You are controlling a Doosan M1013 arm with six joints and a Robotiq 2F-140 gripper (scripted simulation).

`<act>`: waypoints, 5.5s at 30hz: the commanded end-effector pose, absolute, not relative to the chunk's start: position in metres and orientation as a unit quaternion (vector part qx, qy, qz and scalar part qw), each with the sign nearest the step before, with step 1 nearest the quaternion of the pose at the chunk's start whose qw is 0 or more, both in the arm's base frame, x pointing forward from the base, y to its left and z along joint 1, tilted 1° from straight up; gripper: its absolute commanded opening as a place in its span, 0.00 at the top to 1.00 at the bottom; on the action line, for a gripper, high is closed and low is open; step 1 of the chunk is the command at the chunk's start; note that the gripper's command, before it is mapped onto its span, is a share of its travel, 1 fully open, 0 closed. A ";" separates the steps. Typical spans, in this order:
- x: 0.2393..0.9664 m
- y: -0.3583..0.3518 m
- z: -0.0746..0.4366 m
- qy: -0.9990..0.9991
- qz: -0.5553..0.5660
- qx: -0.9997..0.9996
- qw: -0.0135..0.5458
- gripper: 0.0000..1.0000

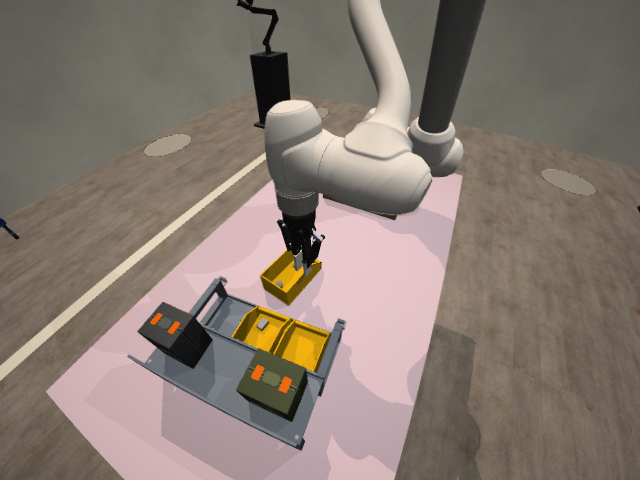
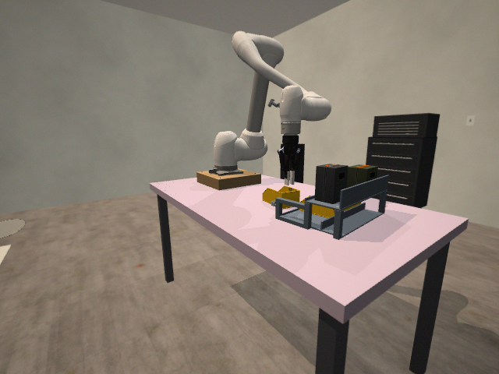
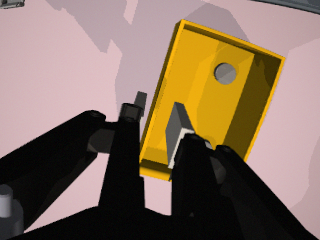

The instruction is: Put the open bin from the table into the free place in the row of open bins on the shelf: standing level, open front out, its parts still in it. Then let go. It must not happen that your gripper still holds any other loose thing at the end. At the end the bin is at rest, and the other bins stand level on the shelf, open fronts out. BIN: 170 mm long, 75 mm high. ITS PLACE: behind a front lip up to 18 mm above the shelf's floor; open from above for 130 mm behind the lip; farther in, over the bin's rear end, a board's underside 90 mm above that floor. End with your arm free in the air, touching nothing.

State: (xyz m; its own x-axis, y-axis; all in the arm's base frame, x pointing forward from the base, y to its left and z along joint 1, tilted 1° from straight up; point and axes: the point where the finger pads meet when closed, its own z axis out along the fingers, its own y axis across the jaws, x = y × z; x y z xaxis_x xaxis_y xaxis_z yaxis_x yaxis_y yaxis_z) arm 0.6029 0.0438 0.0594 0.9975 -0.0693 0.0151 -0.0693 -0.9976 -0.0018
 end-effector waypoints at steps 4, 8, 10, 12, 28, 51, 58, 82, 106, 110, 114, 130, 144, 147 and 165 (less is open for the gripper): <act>0.603 0.044 0.059 0.035 -0.008 -0.999 0.001 0.85; 0.603 0.044 0.059 0.035 -0.008 -0.999 0.001 0.85; 0.603 0.044 0.059 0.035 -0.008 -0.999 0.001 0.85; 0.603 0.044 0.059 0.035 -0.008 -0.999 0.001 0.85; 0.603 0.044 0.053 0.035 -0.008 -0.999 0.001 0.85; 0.603 0.044 0.029 0.035 -0.008 -0.999 0.001 0.85; 0.604 0.044 0.022 0.035 -0.008 -0.999 0.001 0.85; 0.604 0.044 0.016 0.035 -0.008 -0.999 0.001 0.85; 0.604 0.044 0.016 0.035 -0.008 -0.999 0.001 0.85; 0.604 0.044 0.016 0.035 -0.008 -0.999 0.001 0.85; 0.604 0.044 0.016 0.035 -0.008 -0.999 0.001 1.00; 0.604 0.044 0.016 0.035 -0.008 -0.999 0.001 1.00; 0.604 0.044 0.016 0.035 -0.008 -0.999 0.001 1.00; 0.604 0.044 0.016 0.035 -0.008 -0.999 0.001 1.00; 0.604 0.044 0.016 0.035 -0.008 -0.999 0.001 1.00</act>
State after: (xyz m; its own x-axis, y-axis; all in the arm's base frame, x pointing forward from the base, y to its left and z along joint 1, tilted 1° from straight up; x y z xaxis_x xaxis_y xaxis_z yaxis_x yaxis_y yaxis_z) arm 0.6036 0.0439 0.0155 0.9975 -0.0693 0.0151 -0.0693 -0.9976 -0.0019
